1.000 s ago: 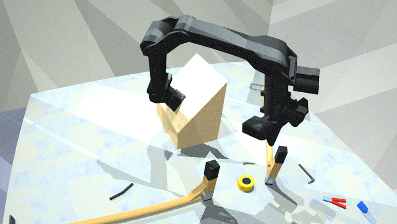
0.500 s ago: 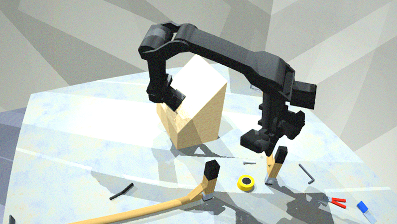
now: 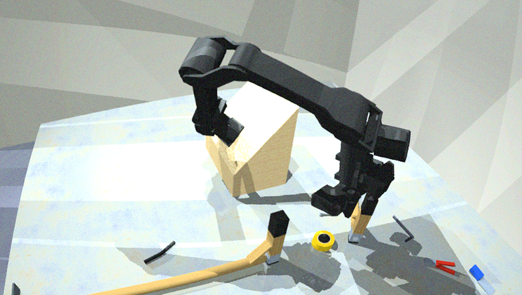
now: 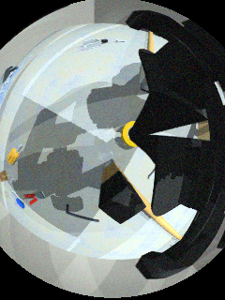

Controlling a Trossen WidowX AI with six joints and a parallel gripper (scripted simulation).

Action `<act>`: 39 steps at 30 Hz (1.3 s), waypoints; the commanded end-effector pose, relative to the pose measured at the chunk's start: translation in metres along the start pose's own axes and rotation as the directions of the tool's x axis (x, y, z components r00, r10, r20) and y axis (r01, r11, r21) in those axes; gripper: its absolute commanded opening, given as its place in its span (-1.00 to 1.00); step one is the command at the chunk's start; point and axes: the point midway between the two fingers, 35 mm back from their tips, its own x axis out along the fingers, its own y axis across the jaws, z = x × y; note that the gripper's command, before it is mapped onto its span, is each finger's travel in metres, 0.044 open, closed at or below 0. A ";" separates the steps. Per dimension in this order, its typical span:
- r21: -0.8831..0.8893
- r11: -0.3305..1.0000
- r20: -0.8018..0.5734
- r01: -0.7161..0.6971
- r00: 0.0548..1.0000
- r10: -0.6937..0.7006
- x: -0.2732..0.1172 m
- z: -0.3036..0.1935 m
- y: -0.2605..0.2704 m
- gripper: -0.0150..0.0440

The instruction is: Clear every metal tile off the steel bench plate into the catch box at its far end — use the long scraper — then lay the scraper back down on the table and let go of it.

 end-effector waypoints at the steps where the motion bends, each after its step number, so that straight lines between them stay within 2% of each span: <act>1: -0.004 1.000 -0.004 0.005 1.000 -0.005 0.011 -0.005 -0.001 -0.49; 9: -0.004 1.000 -0.005 0.007 1.000 -0.007 0.026 -0.011 -0.002 -0.49; 39: -0.003 1.000 -0.002 0.001 1.000 -0.001 0.026 0.016 0.035 -0.49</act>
